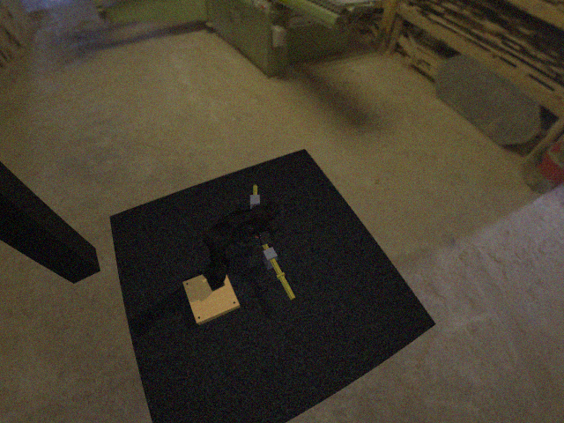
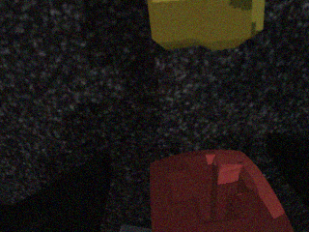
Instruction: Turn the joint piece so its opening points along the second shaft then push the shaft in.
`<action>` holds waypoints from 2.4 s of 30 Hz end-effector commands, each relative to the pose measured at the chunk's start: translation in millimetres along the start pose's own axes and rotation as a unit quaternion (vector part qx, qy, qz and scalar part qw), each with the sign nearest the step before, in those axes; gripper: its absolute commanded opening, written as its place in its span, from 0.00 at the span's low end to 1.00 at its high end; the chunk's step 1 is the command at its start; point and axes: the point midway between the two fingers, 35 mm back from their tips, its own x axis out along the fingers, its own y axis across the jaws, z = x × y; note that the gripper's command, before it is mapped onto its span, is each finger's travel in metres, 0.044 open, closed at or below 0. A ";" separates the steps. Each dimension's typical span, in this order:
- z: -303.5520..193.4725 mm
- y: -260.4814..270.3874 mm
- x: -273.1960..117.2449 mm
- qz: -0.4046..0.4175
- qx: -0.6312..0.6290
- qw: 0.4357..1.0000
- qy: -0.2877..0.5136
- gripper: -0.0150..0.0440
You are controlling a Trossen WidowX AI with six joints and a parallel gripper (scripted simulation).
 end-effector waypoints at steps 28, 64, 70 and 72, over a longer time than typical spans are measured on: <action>-9.3 -0.4 -29.9 0.001 -0.011 0.984 -0.180 1.00; -23.1 1.3 -136.1 -0.056 -0.580 0.809 -0.083 1.00; -23.2 -2.2 -154.1 -0.056 -0.661 0.746 -0.068 1.00; -23.1 -3.5 -159.5 -0.055 -0.684 0.725 -0.064 1.00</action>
